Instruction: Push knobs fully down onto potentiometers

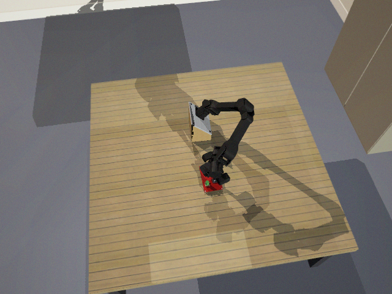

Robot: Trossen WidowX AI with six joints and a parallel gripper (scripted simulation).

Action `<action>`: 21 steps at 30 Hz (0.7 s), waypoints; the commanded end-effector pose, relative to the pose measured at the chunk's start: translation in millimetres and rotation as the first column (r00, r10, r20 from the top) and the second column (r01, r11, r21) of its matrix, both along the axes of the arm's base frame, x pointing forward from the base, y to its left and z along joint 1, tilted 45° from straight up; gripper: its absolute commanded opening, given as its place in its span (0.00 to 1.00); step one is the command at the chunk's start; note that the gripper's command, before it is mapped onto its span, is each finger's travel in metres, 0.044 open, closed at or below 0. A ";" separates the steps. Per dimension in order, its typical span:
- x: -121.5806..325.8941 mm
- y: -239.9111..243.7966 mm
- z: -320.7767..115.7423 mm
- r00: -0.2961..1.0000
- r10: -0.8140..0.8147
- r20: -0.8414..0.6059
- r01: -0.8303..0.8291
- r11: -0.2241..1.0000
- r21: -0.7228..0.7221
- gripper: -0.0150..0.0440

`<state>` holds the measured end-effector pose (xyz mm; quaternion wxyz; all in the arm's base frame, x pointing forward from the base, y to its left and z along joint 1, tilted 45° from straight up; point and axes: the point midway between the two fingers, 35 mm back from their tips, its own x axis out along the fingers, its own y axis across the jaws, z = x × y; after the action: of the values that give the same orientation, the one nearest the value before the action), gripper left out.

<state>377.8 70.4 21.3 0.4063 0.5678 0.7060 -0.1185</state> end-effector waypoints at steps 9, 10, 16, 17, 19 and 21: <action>-0.2 21.2 -16.1 0.999 0.041 -0.003 -0.041 0.999 0.007 0.25; -0.2 21.3 -16.3 0.999 0.041 -0.003 -0.041 0.999 0.007 0.25; -0.4 23.7 -18.6 0.999 0.041 -0.003 -0.041 0.999 0.007 0.25; -0.4 23.7 -18.6 0.999 0.041 -0.003 -0.041 0.999 0.007 0.25; -0.4 23.7 -18.6 0.999 0.041 -0.003 -0.041 0.999 0.007 0.25; -0.4 23.7 -18.6 0.999 0.041 -0.003 -0.041 0.999 0.007 0.25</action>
<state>377.5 74.9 17.0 0.4062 0.5682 0.7056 -0.1191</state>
